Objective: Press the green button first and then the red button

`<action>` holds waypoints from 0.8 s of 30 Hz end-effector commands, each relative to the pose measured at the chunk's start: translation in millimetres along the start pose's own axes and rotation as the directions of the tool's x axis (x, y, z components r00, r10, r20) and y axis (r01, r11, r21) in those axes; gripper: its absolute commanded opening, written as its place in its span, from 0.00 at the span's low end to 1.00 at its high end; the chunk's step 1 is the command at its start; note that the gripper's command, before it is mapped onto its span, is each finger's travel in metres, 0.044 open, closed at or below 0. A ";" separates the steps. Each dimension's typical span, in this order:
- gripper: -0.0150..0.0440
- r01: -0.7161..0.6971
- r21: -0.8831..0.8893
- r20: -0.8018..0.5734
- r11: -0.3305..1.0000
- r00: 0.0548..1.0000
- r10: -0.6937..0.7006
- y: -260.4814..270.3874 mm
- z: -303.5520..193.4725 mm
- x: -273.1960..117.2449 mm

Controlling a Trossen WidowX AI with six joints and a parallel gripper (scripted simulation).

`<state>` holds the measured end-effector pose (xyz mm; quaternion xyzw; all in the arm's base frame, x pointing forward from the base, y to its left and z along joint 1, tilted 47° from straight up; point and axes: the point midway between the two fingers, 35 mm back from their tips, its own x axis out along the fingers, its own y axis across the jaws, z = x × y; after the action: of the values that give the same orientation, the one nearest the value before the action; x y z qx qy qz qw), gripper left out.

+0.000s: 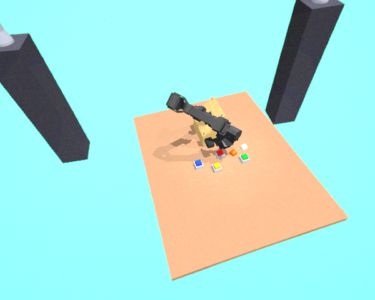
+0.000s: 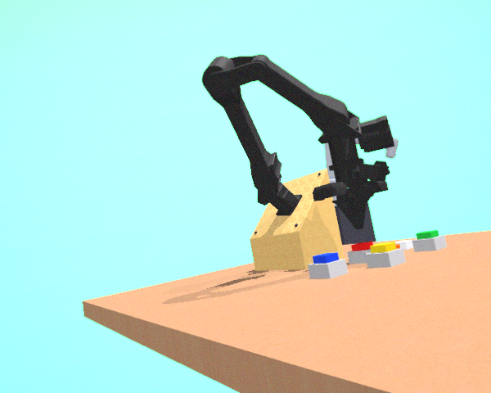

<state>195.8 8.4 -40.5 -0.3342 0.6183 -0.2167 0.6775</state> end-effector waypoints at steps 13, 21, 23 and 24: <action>0.29 0.004 -0.005 0.000 1.000 1.000 -0.004 -0.8 -1.2 26.4; 0.29 0.007 -0.005 0.000 1.000 1.000 -0.007 -1.6 -2.0 38.7; 0.29 0.007 -0.005 0.000 1.000 1.000 -0.007 -1.7 -2.1 39.7; 0.29 0.007 -0.005 0.000 1.000 1.000 -0.007 -1.7 -2.1 39.7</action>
<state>202.2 -16.7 -64.8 -0.3341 0.6160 -0.2165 0.6797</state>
